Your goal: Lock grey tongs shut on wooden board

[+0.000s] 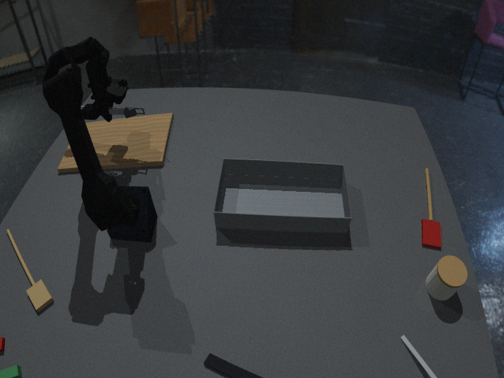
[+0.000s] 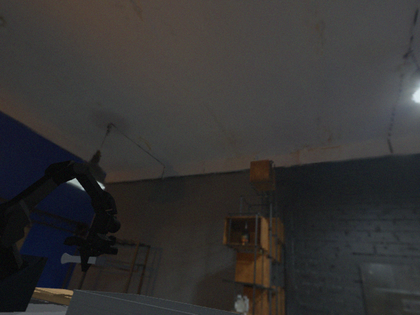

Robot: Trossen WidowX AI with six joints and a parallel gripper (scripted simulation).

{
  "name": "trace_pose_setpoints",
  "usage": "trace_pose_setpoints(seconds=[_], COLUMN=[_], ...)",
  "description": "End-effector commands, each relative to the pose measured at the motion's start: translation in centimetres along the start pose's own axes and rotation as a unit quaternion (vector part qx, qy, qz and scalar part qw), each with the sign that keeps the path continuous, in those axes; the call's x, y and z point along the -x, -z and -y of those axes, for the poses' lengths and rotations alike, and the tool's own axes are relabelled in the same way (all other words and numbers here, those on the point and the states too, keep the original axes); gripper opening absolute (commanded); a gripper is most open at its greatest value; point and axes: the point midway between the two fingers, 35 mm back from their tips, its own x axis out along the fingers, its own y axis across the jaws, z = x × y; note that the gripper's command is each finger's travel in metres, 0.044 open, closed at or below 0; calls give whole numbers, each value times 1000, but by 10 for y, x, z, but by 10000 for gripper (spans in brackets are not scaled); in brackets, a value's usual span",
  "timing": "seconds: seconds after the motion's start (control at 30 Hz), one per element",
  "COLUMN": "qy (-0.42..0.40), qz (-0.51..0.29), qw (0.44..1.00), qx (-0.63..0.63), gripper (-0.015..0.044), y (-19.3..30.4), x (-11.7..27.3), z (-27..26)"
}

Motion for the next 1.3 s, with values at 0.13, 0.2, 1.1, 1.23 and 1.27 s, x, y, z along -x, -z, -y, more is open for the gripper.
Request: trace_pose_setpoints(seconds=[0.13, 0.2, 1.1, 1.23, 1.27], qy=[1, 1, 2, 2, 2], qz=[-3, -3, 0, 0, 0], qw=[1000, 1000, 1000, 1000, 1000], qx=[-3, -3, 0, 0, 0], gripper=[-150, -150, 8, 112, 139], y=[0, 0, -3, -3, -3], x=[-13, -16, -42, -42, -42], z=[1, 1, 5, 5, 5])
